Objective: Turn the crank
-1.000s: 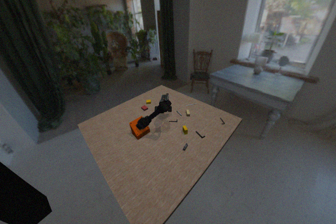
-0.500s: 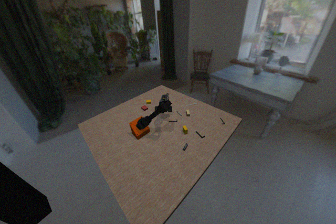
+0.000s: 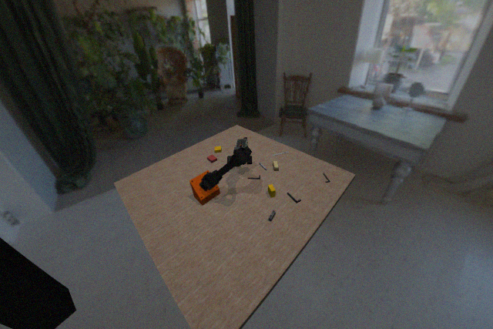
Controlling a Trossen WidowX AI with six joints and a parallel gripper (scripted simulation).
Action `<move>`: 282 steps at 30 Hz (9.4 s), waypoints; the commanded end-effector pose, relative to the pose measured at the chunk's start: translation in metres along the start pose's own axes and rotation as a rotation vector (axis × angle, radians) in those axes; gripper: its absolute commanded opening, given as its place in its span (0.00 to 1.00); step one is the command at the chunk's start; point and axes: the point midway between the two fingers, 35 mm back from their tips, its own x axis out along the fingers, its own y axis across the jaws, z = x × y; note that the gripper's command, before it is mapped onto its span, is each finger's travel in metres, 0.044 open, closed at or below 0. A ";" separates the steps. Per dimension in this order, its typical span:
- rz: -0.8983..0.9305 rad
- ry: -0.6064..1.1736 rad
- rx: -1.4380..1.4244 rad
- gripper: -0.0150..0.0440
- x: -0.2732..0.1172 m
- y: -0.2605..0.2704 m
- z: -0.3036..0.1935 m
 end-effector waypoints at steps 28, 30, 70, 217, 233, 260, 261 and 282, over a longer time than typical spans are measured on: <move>-0.023 -0.005 0.005 0.25 -0.004 -0.010 0.003; -0.023 -0.005 0.005 0.25 -0.004 -0.010 0.003; -0.023 -0.005 0.005 0.25 -0.009 -0.015 0.007; -0.259 0.076 0.165 1.00 0.024 0.017 0.163; -0.242 0.068 0.168 1.00 -0.029 0.013 0.207; -0.019 -0.009 0.008 1.00 -0.115 -0.008 0.113; -0.019 -0.009 0.008 1.00 -0.115 -0.008 0.113; -0.021 -0.007 0.006 1.00 -0.051 -0.010 0.049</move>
